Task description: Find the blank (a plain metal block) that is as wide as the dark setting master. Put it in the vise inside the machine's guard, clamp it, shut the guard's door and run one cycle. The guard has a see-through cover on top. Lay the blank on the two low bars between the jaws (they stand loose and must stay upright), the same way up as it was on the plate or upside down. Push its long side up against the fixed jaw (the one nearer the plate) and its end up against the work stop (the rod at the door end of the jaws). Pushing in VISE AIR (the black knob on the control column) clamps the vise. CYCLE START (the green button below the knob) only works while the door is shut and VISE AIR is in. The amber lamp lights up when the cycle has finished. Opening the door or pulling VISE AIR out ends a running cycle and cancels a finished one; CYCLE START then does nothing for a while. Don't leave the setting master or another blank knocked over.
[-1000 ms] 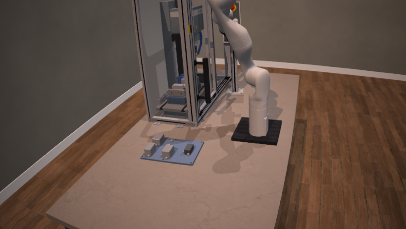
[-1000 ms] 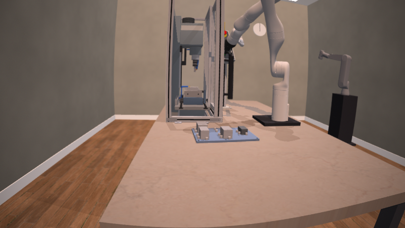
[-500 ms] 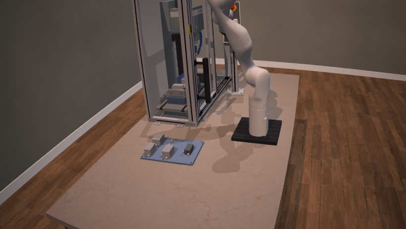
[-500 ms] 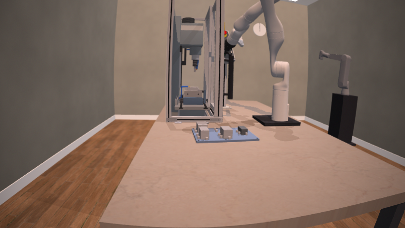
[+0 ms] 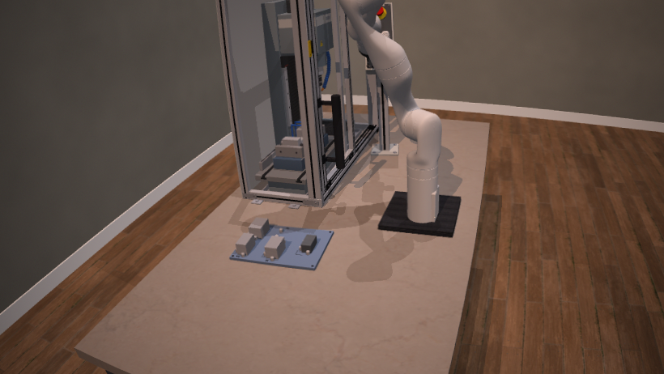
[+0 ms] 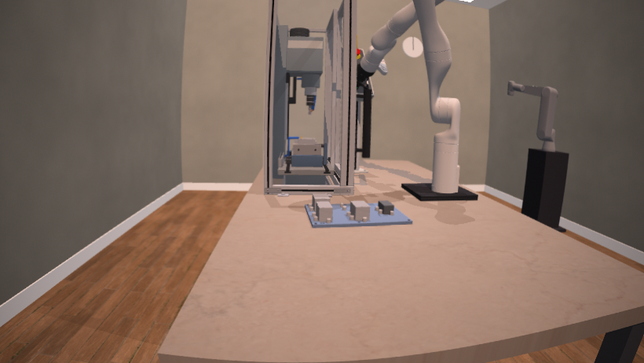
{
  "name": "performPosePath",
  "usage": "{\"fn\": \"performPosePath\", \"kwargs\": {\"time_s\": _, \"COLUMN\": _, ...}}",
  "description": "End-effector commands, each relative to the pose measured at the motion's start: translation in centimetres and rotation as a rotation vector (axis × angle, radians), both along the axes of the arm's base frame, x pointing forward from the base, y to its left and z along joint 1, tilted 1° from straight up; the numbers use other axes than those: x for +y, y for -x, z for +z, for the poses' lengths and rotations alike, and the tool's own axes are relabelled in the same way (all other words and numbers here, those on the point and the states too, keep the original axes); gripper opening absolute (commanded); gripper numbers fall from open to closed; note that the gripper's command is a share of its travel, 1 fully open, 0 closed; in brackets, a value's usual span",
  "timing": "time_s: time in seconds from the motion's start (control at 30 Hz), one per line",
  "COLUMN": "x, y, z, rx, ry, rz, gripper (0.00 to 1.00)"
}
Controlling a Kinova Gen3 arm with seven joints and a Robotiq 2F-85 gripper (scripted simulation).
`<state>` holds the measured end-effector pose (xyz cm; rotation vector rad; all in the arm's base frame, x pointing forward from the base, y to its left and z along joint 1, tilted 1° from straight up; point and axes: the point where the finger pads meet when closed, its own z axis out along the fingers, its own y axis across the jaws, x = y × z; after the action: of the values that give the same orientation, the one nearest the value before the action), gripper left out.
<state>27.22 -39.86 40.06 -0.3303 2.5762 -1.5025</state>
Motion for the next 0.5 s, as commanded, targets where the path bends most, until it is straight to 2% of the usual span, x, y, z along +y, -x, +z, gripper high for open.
{"fn": "performPosePath", "kwargs": {"time_s": 0.0, "x": 0.0, "y": 0.0, "z": 0.1, "rx": -0.001, "ry": 0.001, "rz": 0.000, "gripper": 0.10}}
{"fn": "performPosePath", "kwargs": {"time_s": 0.17, "x": 2.5, "y": 0.7, "z": 1.5, "rx": -0.001, "ry": 0.001, "rz": 0.000, "gripper": 0.10}}
{"fn": "performPosePath", "kwargs": {"time_s": 0.47, "x": 2.5, "y": 0.7, "z": 1.5, "rx": -0.001, "ry": 0.001, "rz": 0.000, "gripper": 0.10}}
